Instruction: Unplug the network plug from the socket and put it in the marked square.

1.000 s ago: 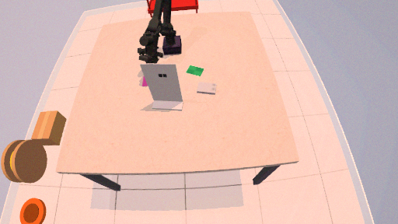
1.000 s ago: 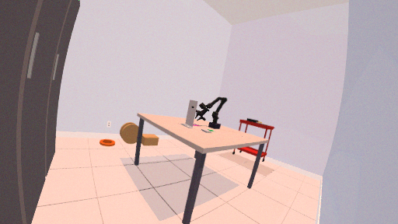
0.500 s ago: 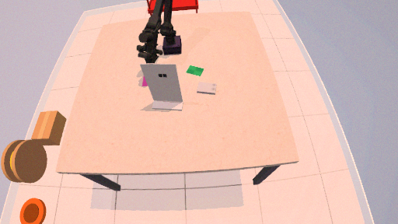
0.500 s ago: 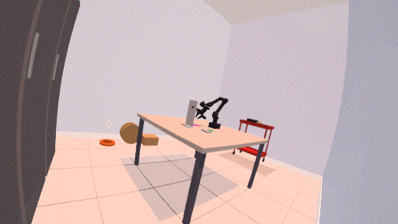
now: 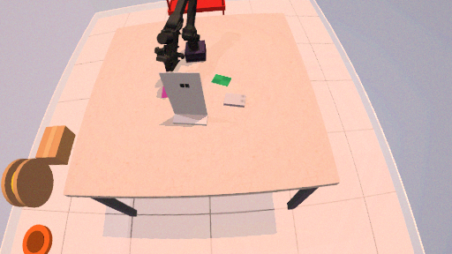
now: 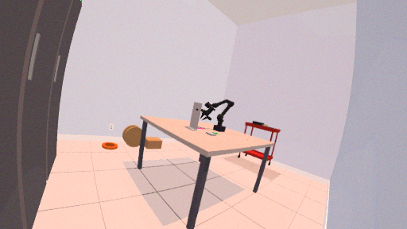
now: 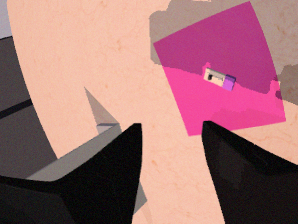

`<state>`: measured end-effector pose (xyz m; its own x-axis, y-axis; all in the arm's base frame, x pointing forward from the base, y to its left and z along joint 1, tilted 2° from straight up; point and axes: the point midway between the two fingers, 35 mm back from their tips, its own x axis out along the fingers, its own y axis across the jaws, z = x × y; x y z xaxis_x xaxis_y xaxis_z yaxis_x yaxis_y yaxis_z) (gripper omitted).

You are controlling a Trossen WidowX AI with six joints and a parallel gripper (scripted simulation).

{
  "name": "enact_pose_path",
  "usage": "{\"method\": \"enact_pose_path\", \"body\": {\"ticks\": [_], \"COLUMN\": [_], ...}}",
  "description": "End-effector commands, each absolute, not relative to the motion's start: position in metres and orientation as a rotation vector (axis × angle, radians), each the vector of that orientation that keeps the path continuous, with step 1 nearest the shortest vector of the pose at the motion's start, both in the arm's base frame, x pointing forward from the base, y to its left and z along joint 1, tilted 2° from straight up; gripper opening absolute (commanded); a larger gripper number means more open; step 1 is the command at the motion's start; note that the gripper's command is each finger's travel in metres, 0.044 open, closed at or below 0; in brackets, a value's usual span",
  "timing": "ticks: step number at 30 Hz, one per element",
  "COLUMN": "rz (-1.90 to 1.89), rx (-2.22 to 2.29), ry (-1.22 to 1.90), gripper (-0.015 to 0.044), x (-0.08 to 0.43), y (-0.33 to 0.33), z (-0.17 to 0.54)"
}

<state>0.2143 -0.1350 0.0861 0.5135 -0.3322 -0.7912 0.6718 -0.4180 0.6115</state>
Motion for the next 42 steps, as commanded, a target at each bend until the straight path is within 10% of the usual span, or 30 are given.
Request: {"method": "enact_pose_path", "body": {"ticks": [1,42], "rz": [-1.146,-1.147], "rx": [1.659,1.659], "ry": [0.288,0.288], "gripper": [0.0156,0.0182], "x": [0.212,0.206], "y": [-0.135,-0.129], "z": [0.092,0.201]}}
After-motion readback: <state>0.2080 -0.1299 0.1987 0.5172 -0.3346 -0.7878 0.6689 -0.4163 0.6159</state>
